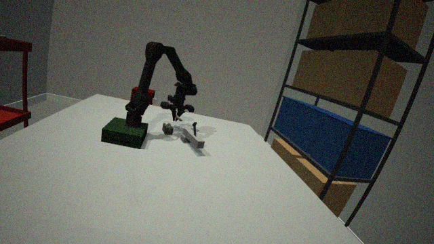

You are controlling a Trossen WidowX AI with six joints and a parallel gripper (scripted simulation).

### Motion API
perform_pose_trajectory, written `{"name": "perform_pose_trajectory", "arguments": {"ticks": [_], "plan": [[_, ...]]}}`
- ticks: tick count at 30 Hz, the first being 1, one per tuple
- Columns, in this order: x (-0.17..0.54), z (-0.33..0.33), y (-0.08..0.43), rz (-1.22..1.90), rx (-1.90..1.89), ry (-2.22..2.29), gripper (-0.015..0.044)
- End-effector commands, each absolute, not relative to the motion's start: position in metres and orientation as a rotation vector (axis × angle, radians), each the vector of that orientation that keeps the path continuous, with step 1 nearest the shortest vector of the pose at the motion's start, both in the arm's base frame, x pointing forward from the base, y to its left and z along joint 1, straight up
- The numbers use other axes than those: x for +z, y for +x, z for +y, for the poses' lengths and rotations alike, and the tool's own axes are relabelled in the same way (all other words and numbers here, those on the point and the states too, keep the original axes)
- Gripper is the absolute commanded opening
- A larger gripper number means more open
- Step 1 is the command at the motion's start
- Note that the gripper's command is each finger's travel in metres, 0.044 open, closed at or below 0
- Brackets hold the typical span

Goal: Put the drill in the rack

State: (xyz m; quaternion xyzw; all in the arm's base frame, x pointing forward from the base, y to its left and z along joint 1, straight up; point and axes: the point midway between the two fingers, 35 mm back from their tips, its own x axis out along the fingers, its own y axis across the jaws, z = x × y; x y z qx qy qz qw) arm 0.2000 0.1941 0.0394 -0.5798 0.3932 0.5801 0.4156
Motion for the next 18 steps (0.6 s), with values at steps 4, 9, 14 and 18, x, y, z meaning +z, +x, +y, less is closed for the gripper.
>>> {"name": "perform_pose_trajectory", "arguments": {"ticks": [4,9,14,18], "plan": [[0.039,0.192,0.187,0.988,1.458,-1.456,0.0],[0.04,0.191,0.178,0.988,1.458,-1.455,0.0],[0.04,0.19,0.169,0.989,1.459,-1.455,0.0],[0.04,0.189,0.162,0.989,1.46,-1.455,0.0]]}}
